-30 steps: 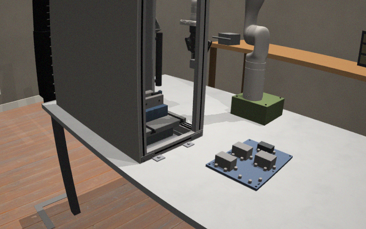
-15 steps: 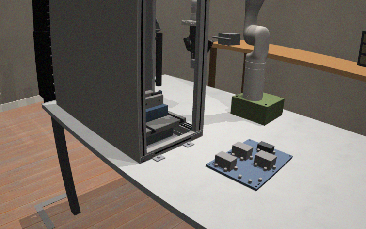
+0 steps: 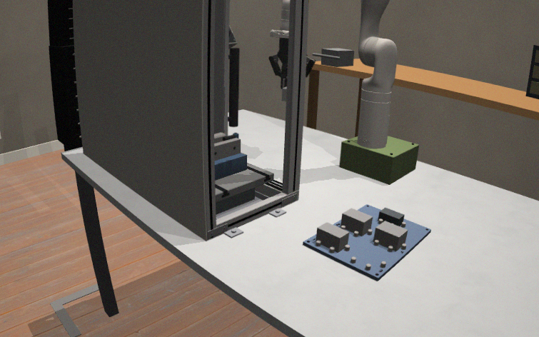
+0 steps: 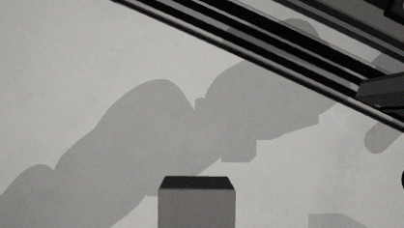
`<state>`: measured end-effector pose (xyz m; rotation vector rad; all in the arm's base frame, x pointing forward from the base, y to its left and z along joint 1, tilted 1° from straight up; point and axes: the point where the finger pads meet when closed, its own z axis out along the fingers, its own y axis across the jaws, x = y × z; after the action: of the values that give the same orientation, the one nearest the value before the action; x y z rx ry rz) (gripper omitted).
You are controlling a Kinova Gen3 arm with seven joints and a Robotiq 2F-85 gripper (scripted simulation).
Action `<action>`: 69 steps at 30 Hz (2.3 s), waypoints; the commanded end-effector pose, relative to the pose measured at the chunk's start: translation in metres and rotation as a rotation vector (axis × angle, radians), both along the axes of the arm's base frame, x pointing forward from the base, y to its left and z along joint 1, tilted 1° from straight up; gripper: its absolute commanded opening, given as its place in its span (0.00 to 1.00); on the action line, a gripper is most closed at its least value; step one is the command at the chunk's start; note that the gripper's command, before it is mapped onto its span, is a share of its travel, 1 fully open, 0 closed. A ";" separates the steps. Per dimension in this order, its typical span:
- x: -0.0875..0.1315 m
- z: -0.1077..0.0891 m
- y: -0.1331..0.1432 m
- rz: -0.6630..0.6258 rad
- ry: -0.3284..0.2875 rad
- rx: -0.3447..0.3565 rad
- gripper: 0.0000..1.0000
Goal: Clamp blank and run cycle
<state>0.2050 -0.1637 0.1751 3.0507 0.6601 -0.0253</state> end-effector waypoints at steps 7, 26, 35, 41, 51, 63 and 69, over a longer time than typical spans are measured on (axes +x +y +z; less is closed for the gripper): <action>-0.001 0.000 0.000 0.051 -0.004 0.006 0.10; -0.001 0.000 0.000 0.280 0.001 0.007 0.10; -0.001 0.000 0.000 0.510 0.005 0.012 0.10; -0.001 0.000 0.000 0.510 0.005 0.012 0.10; -0.001 0.000 0.000 0.640 0.005 0.017 0.10; -0.001 0.000 -0.001 0.730 0.009 0.014 0.10; 0.000 0.000 -0.001 0.868 0.011 0.015 0.10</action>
<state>0.2042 -0.1637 0.1748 2.5274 1.8491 -0.0309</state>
